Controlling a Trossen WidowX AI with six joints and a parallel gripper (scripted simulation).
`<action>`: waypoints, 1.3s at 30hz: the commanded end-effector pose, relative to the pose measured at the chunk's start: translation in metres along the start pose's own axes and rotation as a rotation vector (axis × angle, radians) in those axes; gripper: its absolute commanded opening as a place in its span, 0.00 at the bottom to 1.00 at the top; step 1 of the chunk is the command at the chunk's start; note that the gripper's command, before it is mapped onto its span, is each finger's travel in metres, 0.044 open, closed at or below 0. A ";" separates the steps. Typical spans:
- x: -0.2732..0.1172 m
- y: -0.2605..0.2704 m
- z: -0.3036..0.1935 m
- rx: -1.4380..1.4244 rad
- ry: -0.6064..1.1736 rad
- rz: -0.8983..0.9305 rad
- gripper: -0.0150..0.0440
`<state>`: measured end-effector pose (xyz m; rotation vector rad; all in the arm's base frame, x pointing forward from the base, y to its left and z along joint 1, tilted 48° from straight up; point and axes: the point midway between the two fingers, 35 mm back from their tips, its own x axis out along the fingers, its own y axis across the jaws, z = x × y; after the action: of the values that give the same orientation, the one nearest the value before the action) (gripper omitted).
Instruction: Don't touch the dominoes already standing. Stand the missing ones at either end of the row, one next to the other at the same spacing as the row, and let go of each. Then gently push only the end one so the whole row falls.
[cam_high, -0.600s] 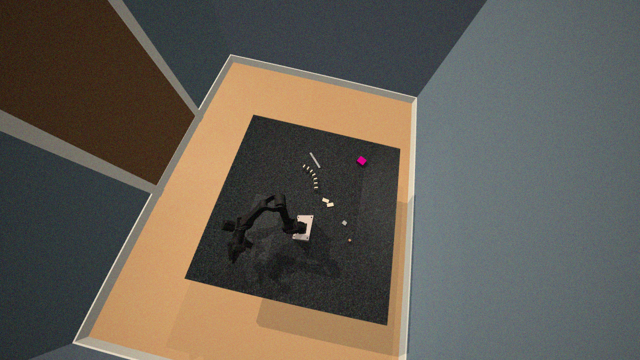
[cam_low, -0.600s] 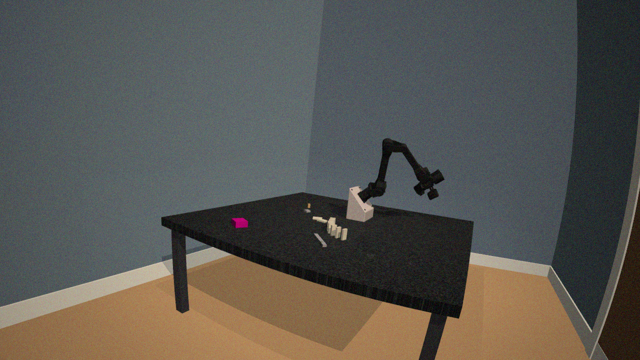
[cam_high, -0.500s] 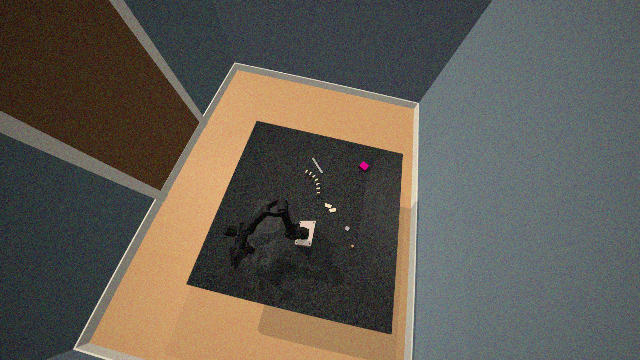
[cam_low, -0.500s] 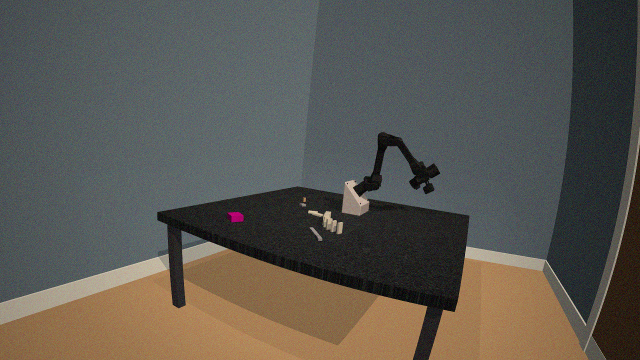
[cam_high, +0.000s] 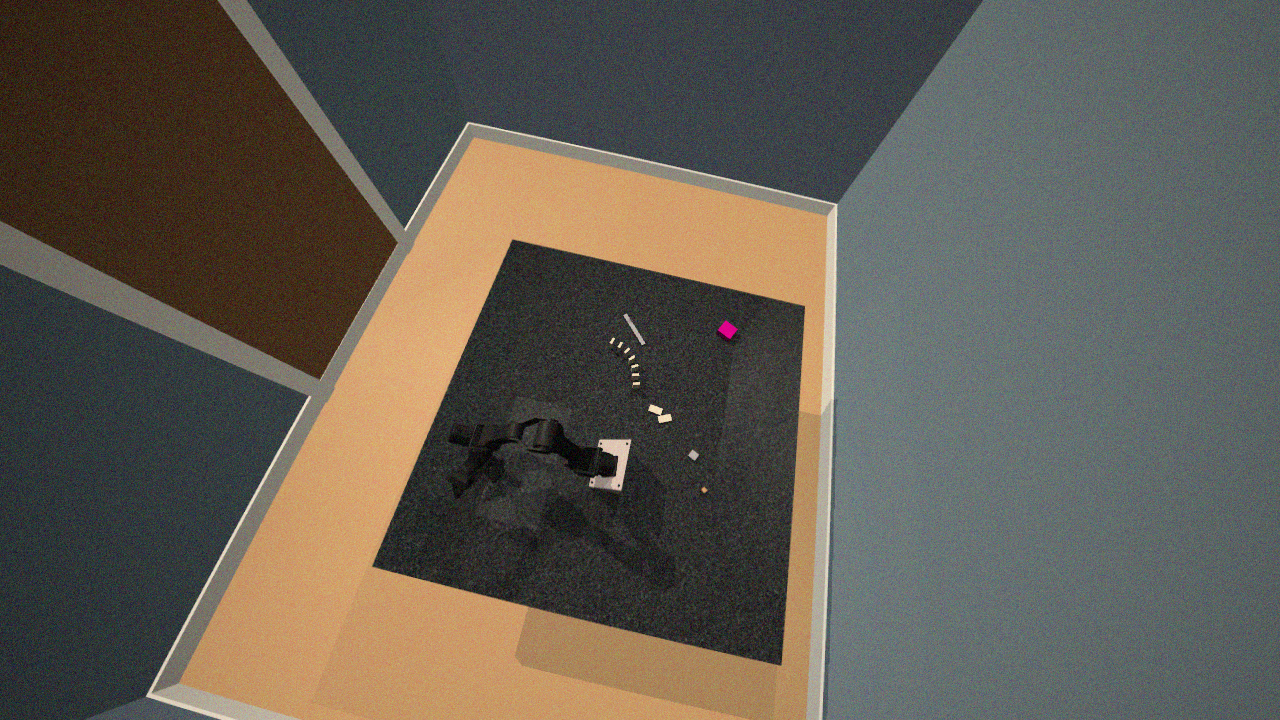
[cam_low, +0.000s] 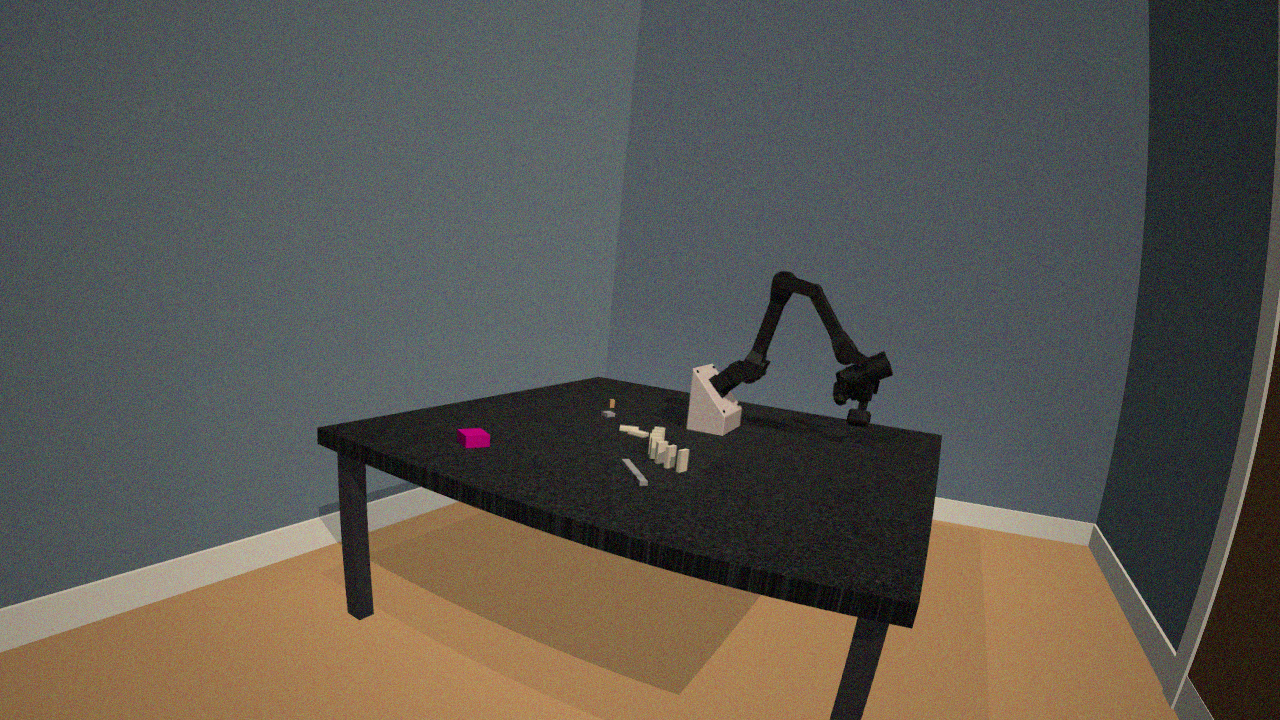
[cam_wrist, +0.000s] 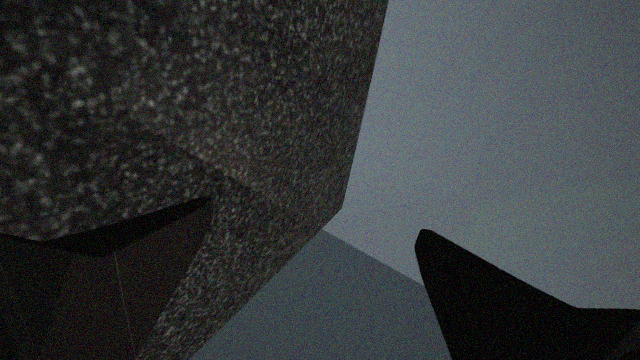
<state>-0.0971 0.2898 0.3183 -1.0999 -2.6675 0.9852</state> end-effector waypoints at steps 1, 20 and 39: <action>-0.017 0.042 -0.021 0.167 0.076 0.147 1.00; -0.194 0.214 -0.048 0.905 0.618 0.705 1.00; -0.423 0.302 0.171 1.823 1.086 0.978 1.00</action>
<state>0.3398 0.1163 0.0946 -1.4972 -0.0287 1.4711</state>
